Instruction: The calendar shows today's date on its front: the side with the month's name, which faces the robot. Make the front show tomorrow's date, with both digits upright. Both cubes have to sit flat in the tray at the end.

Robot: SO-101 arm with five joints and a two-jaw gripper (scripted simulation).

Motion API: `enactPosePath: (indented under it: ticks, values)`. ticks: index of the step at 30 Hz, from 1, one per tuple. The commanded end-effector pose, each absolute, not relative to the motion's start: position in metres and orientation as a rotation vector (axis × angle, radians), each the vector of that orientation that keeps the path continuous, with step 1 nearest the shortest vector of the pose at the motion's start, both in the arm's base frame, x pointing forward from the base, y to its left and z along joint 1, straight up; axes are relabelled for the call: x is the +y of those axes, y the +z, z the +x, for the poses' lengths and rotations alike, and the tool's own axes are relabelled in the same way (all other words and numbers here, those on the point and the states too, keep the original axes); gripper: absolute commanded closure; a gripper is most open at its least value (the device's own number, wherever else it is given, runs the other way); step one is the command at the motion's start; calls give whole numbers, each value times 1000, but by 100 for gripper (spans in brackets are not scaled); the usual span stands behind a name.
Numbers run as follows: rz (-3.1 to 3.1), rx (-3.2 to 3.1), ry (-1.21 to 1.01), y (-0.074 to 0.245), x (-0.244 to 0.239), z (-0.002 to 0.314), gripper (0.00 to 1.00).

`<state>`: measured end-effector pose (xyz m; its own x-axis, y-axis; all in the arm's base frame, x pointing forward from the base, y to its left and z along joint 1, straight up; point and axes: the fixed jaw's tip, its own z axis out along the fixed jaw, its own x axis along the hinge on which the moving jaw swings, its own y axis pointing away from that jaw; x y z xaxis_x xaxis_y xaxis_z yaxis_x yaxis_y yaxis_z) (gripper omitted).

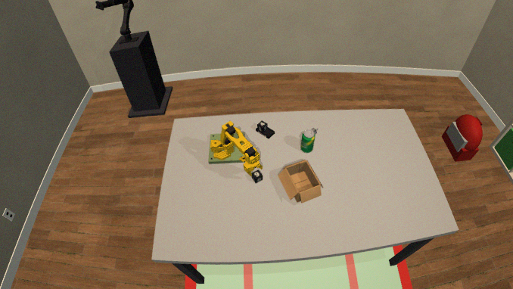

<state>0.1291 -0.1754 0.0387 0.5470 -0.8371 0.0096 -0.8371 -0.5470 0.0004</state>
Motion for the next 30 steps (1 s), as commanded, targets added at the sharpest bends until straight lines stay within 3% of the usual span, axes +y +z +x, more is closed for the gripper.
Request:
enactPosePath:
  ticks: [1, 30]
  values:
    - [2765, -1497, -11, 37, -176, 127, 65]
    - [2768, -1499, -21, 38, -176, 127, 65]
